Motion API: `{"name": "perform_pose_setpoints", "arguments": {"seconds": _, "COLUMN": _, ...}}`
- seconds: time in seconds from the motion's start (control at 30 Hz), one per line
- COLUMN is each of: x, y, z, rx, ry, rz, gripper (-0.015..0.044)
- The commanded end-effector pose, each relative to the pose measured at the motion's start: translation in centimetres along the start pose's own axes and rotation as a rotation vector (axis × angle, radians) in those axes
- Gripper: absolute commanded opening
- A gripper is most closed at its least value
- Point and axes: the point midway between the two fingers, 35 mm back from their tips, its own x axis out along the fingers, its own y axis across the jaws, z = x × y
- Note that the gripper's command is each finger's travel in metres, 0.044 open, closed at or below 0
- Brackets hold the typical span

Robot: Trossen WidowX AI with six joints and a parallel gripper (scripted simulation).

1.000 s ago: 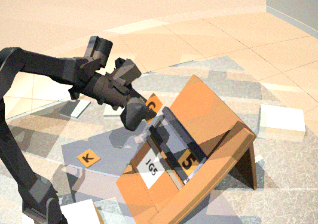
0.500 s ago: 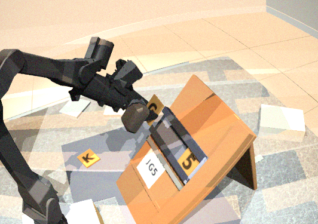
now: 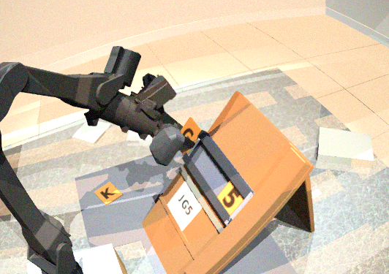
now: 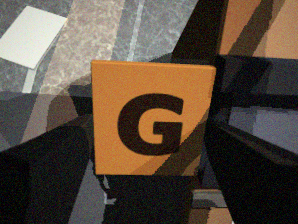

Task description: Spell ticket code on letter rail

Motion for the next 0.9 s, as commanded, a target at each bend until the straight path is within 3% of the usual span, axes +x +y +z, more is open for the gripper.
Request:
{"name": "perform_pose_setpoints", "arguments": {"seconds": 0.0, "x": 0.0, "y": -0.2, "z": 0.0, "rx": -0.001, "ry": 0.000, "rz": 0.004, "gripper": 0.0000}}
{"name": "perform_pose_setpoints", "arguments": {"seconds": 0.87, "x": 0.0, "y": -1.5, "z": 0.0, "rx": -0.001, "ry": 0.000, "rz": 0.003, "gripper": 0.0000}}
